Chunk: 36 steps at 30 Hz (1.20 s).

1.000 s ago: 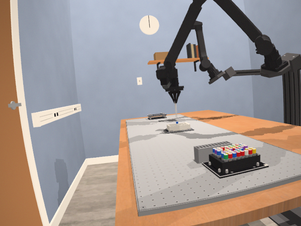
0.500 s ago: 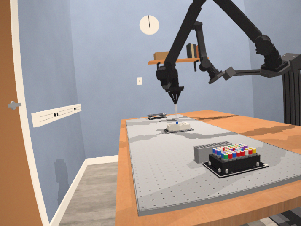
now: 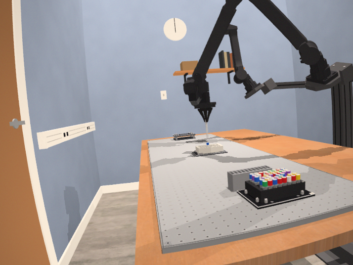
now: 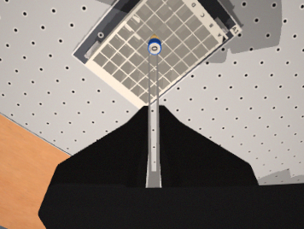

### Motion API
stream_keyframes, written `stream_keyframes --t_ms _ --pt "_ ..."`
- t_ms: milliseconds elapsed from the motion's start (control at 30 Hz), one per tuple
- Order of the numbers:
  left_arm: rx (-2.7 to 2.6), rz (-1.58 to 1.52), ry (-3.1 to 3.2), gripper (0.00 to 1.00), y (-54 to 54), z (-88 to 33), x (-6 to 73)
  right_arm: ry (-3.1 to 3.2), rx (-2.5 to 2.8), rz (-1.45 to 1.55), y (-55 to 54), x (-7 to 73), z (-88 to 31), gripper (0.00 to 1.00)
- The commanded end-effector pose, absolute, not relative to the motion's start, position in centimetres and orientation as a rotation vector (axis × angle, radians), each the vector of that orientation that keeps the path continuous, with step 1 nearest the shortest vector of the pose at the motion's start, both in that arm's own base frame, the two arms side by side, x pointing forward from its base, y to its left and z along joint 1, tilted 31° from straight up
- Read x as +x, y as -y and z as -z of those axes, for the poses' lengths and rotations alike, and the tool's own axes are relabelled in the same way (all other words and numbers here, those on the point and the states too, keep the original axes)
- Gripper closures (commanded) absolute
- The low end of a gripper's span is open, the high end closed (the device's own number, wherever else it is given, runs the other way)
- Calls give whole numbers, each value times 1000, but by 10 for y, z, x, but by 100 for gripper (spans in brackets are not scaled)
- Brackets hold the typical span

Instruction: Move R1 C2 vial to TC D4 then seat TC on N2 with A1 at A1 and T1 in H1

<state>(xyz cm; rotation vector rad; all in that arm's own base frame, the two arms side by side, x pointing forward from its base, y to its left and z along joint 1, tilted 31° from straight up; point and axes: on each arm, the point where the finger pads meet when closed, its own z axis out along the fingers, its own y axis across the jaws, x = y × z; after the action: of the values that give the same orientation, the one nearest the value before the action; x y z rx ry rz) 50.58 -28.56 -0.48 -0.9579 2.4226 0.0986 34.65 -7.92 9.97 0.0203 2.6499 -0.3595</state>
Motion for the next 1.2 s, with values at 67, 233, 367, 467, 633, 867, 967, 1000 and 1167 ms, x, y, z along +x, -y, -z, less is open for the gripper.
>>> stream_keyframes --t_ms 67,233,367,467,633,867,967,1000,1167 --pt "-965 -86 -2414 93 287 7 520 -2627 4 363 80 354 -109 0" --pt "-965 -79 -2411 93 289 6 522 -2627 4 363 80 354 -109 0" --pt "-965 -92 -2416 93 285 10 520 -2627 4 363 80 354 -109 0" --pt "-967 -88 -2413 93 285 10 521 -2627 4 363 80 354 -109 0" --pt "-965 -84 -2412 93 286 9 522 -2627 4 363 80 354 -109 0" --pt "-964 -79 -2411 93 288 9 524 -2627 4 363 80 354 -109 0" --pt "-967 -91 -2415 93 284 12 522 -2627 4 363 80 354 -109 0" --pt "-967 -91 -2414 93 284 12 523 -2627 4 363 80 354 -109 0" --pt "-963 -86 -2415 93 286 12 523 -2627 4 363 80 354 -109 0"
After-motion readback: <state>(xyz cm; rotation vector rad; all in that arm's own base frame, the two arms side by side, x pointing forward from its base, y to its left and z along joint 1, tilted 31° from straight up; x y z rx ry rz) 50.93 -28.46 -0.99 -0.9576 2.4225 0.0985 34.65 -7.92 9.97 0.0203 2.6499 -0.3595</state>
